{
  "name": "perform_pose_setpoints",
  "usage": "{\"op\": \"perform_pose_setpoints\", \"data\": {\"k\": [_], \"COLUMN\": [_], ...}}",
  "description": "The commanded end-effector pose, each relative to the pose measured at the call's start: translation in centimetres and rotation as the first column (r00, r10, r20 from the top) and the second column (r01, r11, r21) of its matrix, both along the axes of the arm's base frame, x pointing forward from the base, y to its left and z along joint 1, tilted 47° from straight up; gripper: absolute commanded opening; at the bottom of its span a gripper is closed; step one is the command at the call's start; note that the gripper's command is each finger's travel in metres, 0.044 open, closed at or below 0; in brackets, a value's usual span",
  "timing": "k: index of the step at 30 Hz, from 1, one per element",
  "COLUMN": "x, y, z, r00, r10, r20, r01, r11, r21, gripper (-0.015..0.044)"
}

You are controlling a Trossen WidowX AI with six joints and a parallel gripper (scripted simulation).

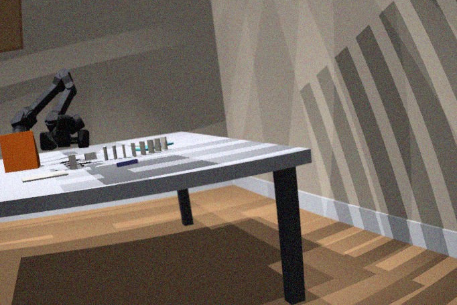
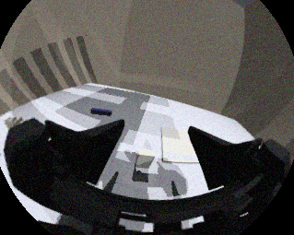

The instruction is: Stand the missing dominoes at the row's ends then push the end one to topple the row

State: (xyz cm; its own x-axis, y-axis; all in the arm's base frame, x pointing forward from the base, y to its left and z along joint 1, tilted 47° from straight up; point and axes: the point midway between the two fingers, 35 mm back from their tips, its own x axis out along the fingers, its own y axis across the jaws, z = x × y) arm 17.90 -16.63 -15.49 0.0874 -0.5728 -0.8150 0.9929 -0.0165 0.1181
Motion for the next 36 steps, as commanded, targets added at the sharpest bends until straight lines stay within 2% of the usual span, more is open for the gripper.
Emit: {"op": "perform_pose_setpoints", "data": {"k": [1, 7, 10, 14, 16, 28, 36], "x": [1.7, 1.3, 0.8, 0.3, 1.0, -0.1, -0.1], "y": [-1.7, -2.8, -3.1, -3.3, -5.0, -5.1, -5.0], "z": [-1.7, -4.4, -4.5, -3.3, -2.7, 2.5, 2.6], "r00": [0.995, 0.963, 0.952, 0.96, 0.967, 0.975, 0.975], "r10": [0.071, 0.225, 0.284, 0.278, 0.247, 0.082, 0.079], "r20": [-0.064, -0.147, -0.118, -0.021, 0.067, 0.207, 0.208], "r01": [-0.062, -0.129, -0.15, -0.146, -0.191, -0.22, -0.22], "r11": [0.989, 0.868, 0.764, 0.568, 0.522, 0.206, 0.201], "r21": [0.135, 0.48, 0.627, 0.81, 0.831, 0.953, 0.955], "gripper": [0.044, 0.044, 0.044, 0.044, 0.044, 0.044, 0.044]}}
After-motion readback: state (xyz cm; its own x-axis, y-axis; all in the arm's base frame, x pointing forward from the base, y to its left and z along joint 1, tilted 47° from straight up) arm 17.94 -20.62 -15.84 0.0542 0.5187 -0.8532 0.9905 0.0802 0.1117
